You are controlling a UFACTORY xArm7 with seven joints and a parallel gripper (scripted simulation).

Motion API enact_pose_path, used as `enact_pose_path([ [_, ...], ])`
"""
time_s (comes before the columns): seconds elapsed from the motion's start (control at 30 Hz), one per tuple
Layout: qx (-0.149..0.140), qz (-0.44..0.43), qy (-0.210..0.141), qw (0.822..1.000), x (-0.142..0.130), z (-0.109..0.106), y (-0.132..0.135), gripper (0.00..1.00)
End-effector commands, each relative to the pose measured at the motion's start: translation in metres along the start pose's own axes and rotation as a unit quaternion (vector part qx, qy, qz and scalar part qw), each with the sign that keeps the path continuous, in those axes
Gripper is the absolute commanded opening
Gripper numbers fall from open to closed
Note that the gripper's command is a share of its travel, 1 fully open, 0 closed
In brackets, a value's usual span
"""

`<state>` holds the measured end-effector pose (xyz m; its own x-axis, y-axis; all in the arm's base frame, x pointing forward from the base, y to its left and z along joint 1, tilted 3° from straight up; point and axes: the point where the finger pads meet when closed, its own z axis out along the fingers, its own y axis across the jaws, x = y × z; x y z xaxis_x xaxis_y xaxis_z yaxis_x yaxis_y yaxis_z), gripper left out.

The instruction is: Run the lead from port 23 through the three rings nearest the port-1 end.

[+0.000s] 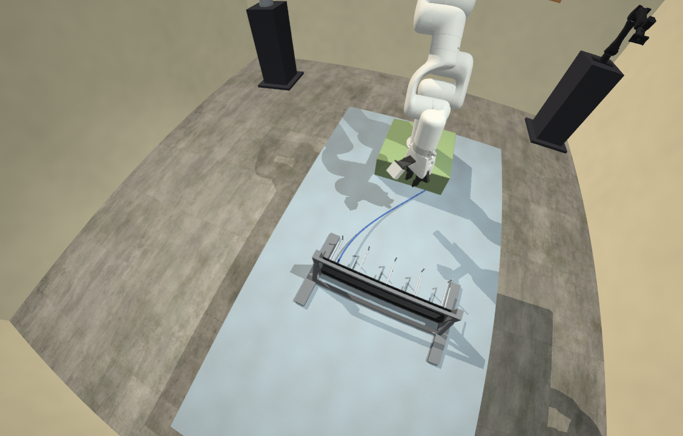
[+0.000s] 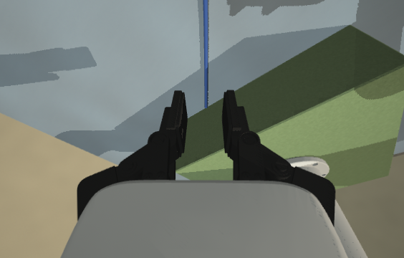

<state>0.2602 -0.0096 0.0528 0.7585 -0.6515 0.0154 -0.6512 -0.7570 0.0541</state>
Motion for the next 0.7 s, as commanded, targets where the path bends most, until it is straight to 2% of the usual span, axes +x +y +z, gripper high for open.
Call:
enact_pose_path([
  [0.0,0.001,0.000,0.001,1.000,0.001,-0.001,-0.001,0.33],
  [0.4,0.001,0.000,0.001,1.000,0.001,0.000,-0.001,0.33],
  [0.67,0.001,0.000,0.002,1.000,0.001,0.010,-0.001,0.33],
])
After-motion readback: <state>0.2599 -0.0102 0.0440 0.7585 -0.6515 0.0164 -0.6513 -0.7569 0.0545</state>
